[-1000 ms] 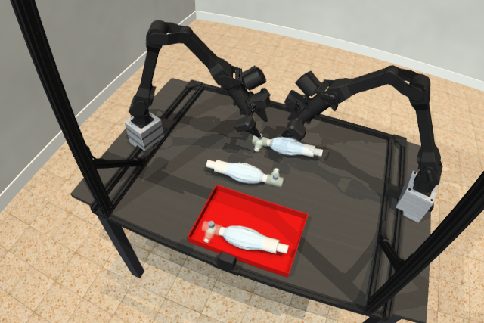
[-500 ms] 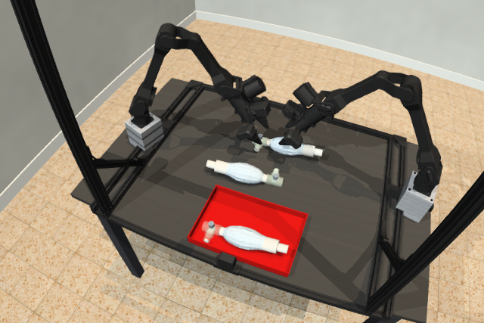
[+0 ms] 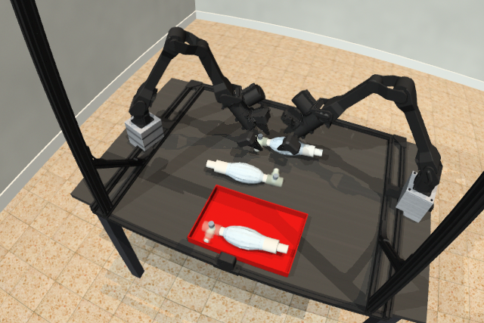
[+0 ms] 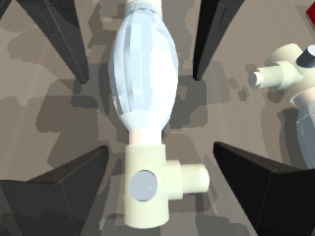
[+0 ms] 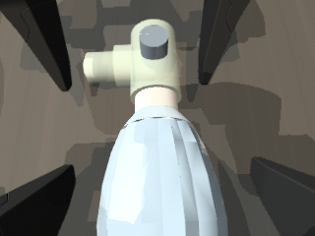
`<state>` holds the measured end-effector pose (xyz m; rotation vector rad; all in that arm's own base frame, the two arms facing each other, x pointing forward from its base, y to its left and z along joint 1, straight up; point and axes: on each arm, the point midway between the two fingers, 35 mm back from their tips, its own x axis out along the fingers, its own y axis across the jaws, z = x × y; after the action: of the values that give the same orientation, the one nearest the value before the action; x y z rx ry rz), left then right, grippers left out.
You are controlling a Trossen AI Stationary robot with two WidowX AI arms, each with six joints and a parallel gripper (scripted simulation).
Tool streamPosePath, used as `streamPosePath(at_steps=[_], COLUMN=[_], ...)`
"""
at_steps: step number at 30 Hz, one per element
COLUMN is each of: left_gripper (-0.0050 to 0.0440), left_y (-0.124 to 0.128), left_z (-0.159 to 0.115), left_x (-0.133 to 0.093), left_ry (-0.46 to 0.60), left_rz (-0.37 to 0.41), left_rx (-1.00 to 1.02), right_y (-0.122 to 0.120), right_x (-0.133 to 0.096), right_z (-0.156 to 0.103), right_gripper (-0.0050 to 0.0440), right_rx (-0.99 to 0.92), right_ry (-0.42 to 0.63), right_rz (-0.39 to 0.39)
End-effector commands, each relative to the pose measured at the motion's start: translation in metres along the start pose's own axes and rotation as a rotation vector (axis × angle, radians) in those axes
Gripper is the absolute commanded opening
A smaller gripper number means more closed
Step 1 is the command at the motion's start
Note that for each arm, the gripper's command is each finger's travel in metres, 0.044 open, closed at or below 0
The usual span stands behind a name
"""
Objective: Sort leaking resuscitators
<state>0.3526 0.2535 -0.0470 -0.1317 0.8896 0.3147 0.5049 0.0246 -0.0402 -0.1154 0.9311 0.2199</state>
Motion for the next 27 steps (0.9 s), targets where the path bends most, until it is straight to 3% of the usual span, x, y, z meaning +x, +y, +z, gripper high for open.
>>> streamPosePath(at_steps=[1, 14, 15, 27], left_gripper=[0.0409, 0.0409, 0.0000, 0.0000], left_y=[-0.0030, -0.0030, -0.0036, -0.0036], left_z=[-0.0251, -0.0251, -0.0252, -0.0252], left_x=[0.0187, 0.0187, 0.0182, 0.0182], left_ry=[0.034, 0.034, 0.036, 0.036], left_rz=[-0.007, -0.007, -0.009, -0.009], left_rx=[-0.006, -0.006, -0.008, -0.008], right_y=[0.0013, 0.0013, 0.0010, 0.0010], right_x=[0.0180, 0.0180, 0.0173, 0.0173], right_z=[-0.0200, -0.0200, -0.0198, -0.0198], right_gripper=[0.0440, 0.0440, 0.0440, 0.0440], right_rx=[0.005, 0.005, 0.006, 0.006], right_ry=[0.028, 0.028, 0.029, 0.029], right_rz=[0.005, 0.005, 0.005, 0.005])
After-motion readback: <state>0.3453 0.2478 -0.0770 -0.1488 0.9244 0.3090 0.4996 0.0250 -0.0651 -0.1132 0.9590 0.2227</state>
